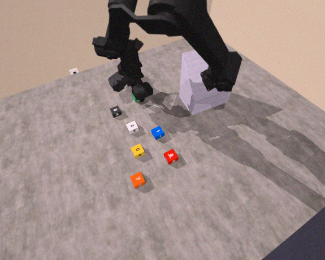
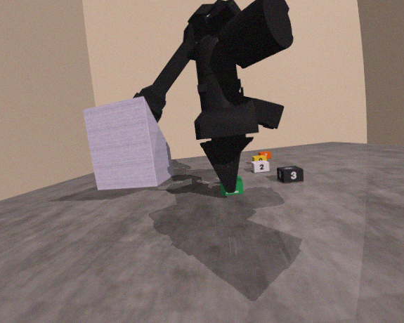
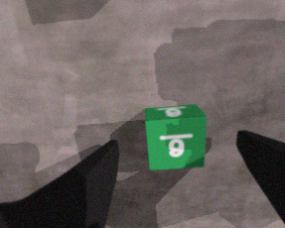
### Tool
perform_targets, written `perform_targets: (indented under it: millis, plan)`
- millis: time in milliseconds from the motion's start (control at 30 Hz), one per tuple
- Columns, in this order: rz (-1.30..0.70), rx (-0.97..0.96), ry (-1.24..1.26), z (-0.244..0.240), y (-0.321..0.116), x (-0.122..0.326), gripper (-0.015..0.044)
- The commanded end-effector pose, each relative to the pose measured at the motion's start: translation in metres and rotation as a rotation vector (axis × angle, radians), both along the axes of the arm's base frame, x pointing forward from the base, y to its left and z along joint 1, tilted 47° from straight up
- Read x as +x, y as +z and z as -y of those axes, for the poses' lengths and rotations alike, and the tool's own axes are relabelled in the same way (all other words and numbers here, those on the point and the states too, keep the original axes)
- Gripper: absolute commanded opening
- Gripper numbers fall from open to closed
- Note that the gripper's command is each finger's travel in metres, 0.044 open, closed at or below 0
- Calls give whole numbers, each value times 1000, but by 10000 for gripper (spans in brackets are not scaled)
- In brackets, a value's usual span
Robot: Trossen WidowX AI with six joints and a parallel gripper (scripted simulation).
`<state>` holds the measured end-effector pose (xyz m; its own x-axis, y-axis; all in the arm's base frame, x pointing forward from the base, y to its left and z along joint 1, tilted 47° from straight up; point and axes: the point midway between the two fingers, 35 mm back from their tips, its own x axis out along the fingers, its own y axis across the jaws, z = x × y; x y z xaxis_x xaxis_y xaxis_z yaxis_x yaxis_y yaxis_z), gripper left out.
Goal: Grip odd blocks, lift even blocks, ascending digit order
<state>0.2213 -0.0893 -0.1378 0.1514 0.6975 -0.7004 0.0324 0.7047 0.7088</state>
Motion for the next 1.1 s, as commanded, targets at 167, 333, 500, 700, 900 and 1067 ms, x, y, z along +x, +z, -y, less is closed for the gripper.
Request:
perform_targets:
  millis: [167,333,500,700,900,1067]
  plan:
    - [-2,8,-5,-3,-1,-1,120]
    - [-2,8,-5,-3,-1,-1,120]
    - [-2,8,-5,-3,-1,-1,120]
    - [-2,8,-5,-2,0,-1,120]
    - [-3,7,-5,5,7,-2,120]
    - [-3,7,-5,8,10,-3,120]
